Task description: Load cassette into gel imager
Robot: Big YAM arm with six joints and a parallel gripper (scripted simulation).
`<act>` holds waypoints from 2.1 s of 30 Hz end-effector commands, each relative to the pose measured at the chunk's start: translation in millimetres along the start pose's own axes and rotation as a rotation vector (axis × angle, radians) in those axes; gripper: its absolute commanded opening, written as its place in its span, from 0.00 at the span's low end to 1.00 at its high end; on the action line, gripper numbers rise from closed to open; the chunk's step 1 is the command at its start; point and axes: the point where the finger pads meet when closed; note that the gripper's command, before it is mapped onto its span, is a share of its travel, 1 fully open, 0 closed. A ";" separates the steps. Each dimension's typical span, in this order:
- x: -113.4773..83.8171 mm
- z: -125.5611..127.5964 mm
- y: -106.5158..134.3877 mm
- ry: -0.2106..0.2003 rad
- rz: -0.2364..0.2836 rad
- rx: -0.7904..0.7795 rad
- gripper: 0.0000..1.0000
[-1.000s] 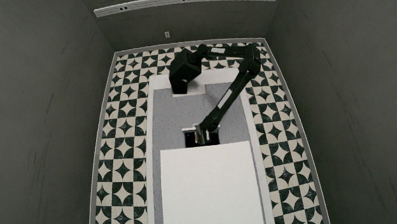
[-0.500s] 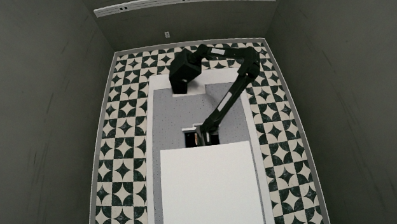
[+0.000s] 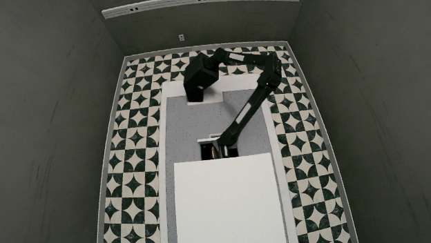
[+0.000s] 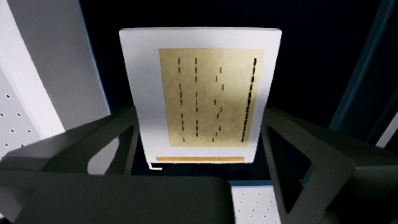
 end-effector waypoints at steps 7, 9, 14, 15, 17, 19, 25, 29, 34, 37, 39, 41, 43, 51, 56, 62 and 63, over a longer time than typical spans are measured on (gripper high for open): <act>20.4 -11.7 -10.5 0.004 -0.003 -0.016 0.78; 20.4 -11.7 -10.5 0.004 -0.003 -0.016 0.78; 20.3 -11.6 -10.4 0.004 -0.003 -0.016 0.78; 20.3 -11.6 -10.4 0.004 -0.003 -0.016 0.78; 20.3 -11.6 -10.4 0.004 -0.003 -0.016 0.78; 20.3 -11.6 -10.4 0.004 -0.003 -0.016 0.78; 20.3 -11.6 -10.4 0.004 -0.003 -0.016 0.78; 20.3 -11.6 -10.4 0.004 -0.003 -0.016 0.78; 20.3 -11.6 -10.4 0.004 -0.003 -0.016 0.78; 20.3 -11.6 -10.4 0.004 -0.003 -0.016 0.78; 20.3 -11.6 -10.4 0.004 -0.003 -0.016 0.78; 20.3 -11.6 -10.4 0.004 -0.003 -0.016 0.78; 20.3 -11.6 -10.4 0.004 -0.003 -0.016 0.78; 20.3 -11.6 -10.4 0.004 -0.003 -0.016 0.78; 20.2 -11.6 -10.4 0.004 -0.003 -0.030 0.78; 20.2 -11.6 -10.4 0.004 -0.003 -0.030 0.78; 20.2 -11.6 -10.4 0.004 -0.003 -0.030 0.78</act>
Point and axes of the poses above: the point where the finger pads meet when closed, its own x axis out along the fingers, its own z axis across the jaws, y = z × x, and after that the axes turned 14 degrees about x, right-handed
